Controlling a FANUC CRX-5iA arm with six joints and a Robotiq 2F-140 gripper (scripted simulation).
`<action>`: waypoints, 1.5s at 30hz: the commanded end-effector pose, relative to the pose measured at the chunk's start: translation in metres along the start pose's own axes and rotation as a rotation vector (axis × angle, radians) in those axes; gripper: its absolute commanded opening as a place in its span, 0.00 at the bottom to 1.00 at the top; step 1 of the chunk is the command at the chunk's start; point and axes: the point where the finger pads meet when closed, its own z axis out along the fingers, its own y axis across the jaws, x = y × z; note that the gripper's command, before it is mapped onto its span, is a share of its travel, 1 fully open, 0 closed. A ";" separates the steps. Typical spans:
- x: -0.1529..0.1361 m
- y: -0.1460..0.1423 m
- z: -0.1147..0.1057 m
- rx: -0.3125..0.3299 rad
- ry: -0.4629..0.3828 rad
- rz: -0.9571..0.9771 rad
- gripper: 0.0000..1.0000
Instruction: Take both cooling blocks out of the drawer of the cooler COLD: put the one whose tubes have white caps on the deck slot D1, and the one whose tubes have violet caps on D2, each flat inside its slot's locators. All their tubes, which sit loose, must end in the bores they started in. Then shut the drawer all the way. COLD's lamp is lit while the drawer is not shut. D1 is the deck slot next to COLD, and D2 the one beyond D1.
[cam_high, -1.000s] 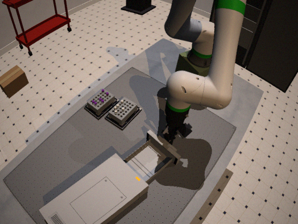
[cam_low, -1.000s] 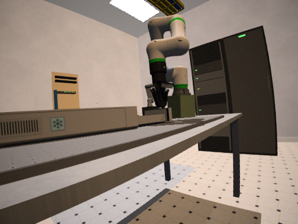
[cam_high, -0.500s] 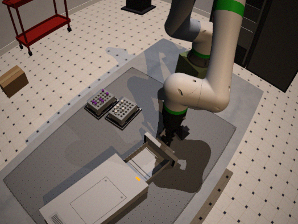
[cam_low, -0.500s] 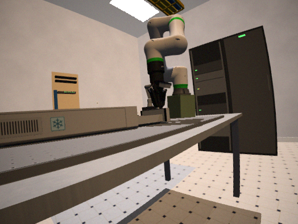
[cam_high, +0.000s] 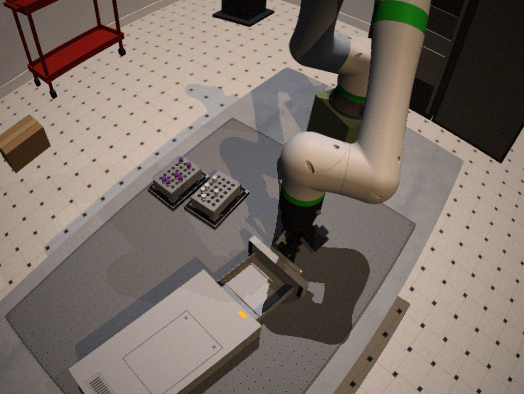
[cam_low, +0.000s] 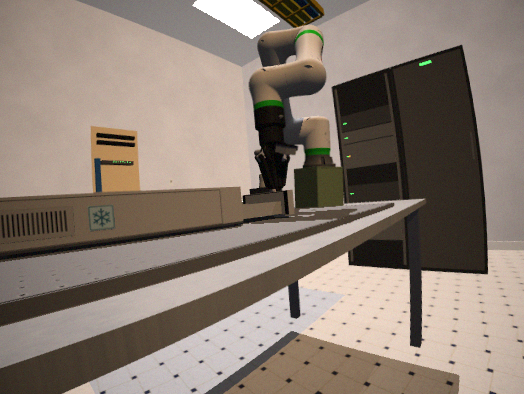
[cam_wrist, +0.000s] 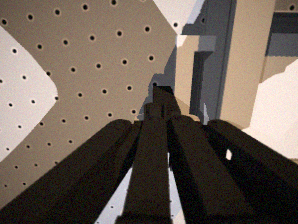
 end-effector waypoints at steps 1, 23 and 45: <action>0.000 0.003 -0.001 -0.002 0.001 0.000 0.10; 0.000 0.030 -0.001 -0.002 0.001 0.000 0.10; 0.000 0.055 -0.001 -0.002 0.001 0.000 0.10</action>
